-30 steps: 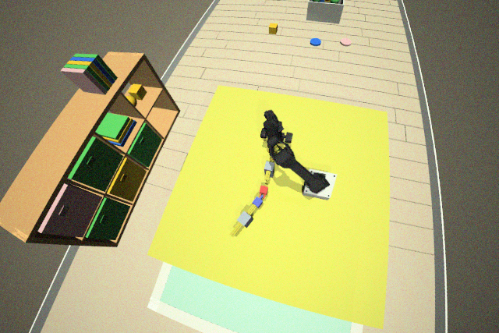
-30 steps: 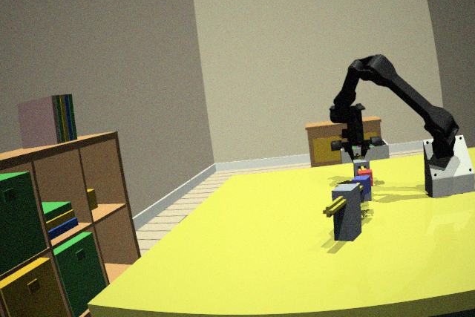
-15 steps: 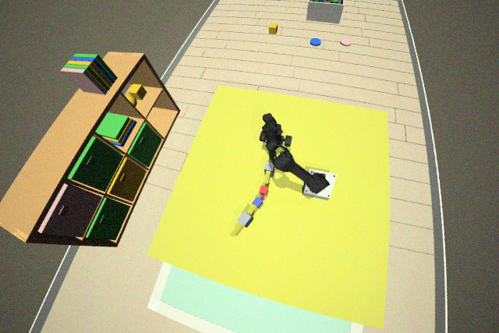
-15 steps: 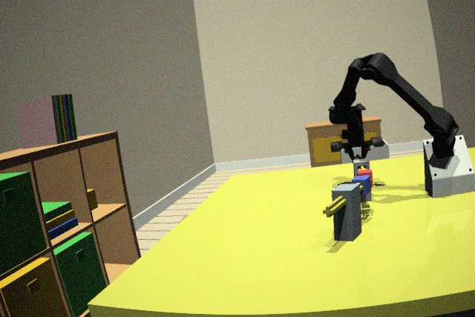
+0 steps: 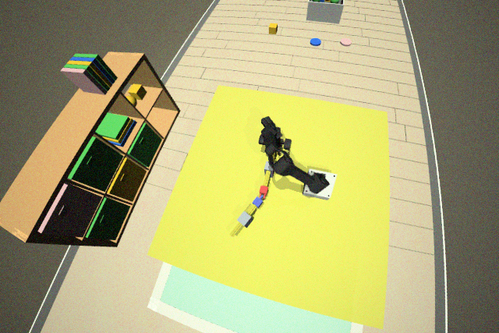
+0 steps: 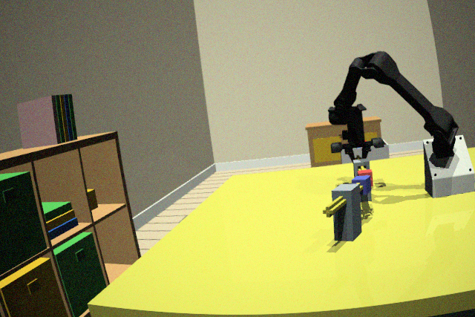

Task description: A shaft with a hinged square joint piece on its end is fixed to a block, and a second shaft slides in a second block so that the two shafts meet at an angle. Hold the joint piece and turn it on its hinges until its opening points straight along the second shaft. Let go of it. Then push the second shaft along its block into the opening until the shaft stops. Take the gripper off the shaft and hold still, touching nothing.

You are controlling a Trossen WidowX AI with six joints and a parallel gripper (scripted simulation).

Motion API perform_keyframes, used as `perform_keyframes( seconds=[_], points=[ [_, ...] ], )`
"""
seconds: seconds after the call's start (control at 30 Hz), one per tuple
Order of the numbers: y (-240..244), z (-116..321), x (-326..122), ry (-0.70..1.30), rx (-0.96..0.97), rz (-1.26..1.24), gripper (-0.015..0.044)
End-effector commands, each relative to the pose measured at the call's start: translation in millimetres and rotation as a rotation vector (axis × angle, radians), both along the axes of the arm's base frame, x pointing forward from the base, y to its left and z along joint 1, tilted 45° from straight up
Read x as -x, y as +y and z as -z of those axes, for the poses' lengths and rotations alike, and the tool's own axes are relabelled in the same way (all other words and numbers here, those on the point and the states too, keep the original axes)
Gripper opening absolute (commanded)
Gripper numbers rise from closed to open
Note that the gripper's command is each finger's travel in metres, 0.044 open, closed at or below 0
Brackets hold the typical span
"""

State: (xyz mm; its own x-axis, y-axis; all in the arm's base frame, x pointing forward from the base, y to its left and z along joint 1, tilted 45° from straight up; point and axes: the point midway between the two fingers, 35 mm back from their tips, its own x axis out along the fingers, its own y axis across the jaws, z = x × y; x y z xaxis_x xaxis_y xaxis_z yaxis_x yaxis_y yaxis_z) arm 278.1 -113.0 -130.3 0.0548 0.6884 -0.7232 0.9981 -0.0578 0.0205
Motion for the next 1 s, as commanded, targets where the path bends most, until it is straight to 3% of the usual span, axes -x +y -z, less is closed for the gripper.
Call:
perform_keyframes(
  seconds=[0.0,0.97],
  points=[
    [5,-4,0,0.002,-0.003,0.003,0.0],
    [23,-22,-1,0.002,-0.002,0.0,0.0]
  ],
)
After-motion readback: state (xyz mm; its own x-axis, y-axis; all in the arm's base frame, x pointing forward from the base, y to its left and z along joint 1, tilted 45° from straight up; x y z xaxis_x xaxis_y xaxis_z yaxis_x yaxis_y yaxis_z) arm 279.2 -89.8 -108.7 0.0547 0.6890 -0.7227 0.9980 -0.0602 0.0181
